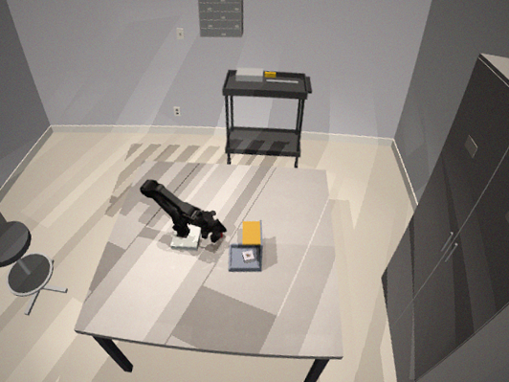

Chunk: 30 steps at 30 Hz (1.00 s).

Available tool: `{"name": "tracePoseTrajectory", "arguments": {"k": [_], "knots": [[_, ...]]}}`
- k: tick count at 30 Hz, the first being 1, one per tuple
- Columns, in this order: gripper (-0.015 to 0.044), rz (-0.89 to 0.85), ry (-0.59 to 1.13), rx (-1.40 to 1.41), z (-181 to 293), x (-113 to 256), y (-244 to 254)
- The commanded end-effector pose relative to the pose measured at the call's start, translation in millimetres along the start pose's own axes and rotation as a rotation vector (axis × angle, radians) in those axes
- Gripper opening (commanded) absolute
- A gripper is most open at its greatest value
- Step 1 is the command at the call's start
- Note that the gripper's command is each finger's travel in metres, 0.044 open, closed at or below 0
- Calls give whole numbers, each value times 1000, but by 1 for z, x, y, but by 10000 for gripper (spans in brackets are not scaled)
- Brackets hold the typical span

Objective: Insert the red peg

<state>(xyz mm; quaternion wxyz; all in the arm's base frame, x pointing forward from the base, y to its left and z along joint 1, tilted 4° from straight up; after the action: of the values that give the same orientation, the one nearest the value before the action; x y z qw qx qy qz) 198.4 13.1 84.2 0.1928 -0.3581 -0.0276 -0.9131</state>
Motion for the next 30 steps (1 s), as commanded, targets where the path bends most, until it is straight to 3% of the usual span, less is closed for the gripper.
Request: {"name": "tracePoseTrajectory", "arguments": {"k": [1,30], "knots": [[0,-4,6,1,8,6,0],[0,-24,6,-11,31,6,22]]}}
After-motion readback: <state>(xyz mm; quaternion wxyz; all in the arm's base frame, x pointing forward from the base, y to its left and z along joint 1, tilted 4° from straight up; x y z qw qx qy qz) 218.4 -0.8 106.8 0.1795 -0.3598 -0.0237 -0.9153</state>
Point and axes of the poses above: the point midway between the two fingers, 35 mm back from their tips, its own x axis back along the fingers, its own y axis across the jaws, z = x × y, the point moved 4 cm from there along x, back along the fingers, and after that the axes turned 6 degrees about -x, right-handed, at the moved point
